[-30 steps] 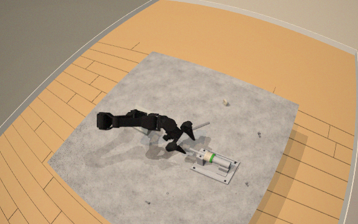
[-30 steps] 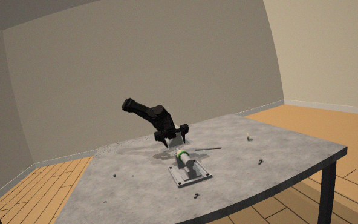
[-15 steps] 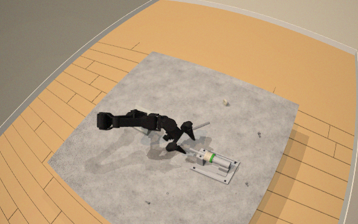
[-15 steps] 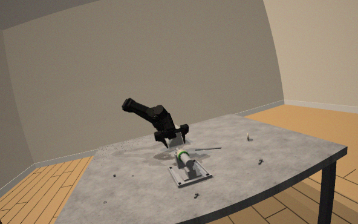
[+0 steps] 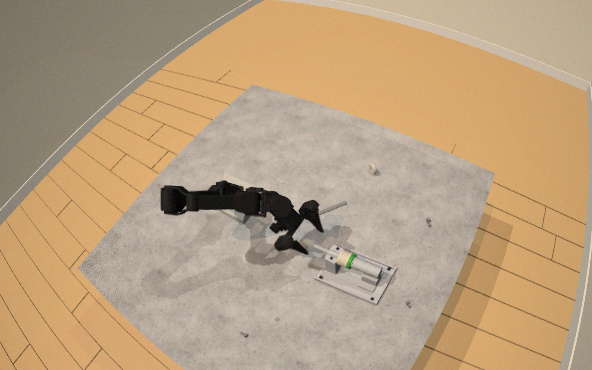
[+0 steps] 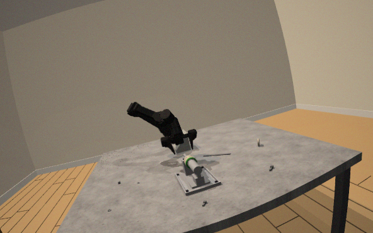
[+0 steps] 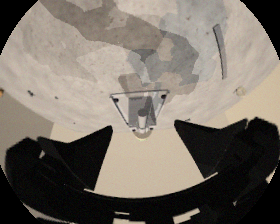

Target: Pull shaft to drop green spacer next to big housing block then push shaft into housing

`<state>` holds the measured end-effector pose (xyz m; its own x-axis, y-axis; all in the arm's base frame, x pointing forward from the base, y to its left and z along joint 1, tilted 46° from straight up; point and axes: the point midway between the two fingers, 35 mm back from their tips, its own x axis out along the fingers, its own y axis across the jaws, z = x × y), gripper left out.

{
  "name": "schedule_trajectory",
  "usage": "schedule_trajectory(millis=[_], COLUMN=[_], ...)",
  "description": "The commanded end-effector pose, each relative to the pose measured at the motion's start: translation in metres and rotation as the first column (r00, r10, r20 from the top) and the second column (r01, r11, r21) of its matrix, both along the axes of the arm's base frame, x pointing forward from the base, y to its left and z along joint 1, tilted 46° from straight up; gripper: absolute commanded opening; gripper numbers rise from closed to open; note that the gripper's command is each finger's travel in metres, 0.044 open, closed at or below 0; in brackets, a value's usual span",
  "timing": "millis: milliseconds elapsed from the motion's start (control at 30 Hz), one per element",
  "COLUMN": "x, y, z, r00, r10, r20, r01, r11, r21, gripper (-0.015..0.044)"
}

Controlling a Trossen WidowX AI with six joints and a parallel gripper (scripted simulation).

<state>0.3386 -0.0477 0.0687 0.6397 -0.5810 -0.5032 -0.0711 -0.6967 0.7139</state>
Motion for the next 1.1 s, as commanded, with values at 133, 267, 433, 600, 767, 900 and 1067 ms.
schedule_trajectory(millis=[133, 267, 433, 600, 767, 900, 1067], x=[0.003, 0.007, 0.013, 0.018, 0.023, 0.026, 0.028], y=[-0.002, -0.005, -0.010, -0.014, -0.019, -0.023, -0.025], z=[-0.002, -0.005, -0.008, -0.012, -0.016, -0.019, -0.021], r00=[1.000, 1.000, 1.000, 1.000, 1.000, 1.000, 1.000], r10=[-0.001, -0.001, -0.001, -0.001, -0.001, -0.001, -0.001], r20=[0.002, 0.002, 0.002, 0.002, 0.003, 0.003, 0.004], r01=[0.001, 0.001, 0.001, 0.001, 0.001, 0.001, 0.001], r11=[1.000, 1.000, 1.000, 1.000, 1.000, 1.000, 1.000], r21=[0.002, 0.002, 0.002, 0.002, 0.001, 0.001, 0.000], gripper=[0.0440, 0.0440, 0.0440, 0.0440, 0.0440, 0.0440, 0.0440])
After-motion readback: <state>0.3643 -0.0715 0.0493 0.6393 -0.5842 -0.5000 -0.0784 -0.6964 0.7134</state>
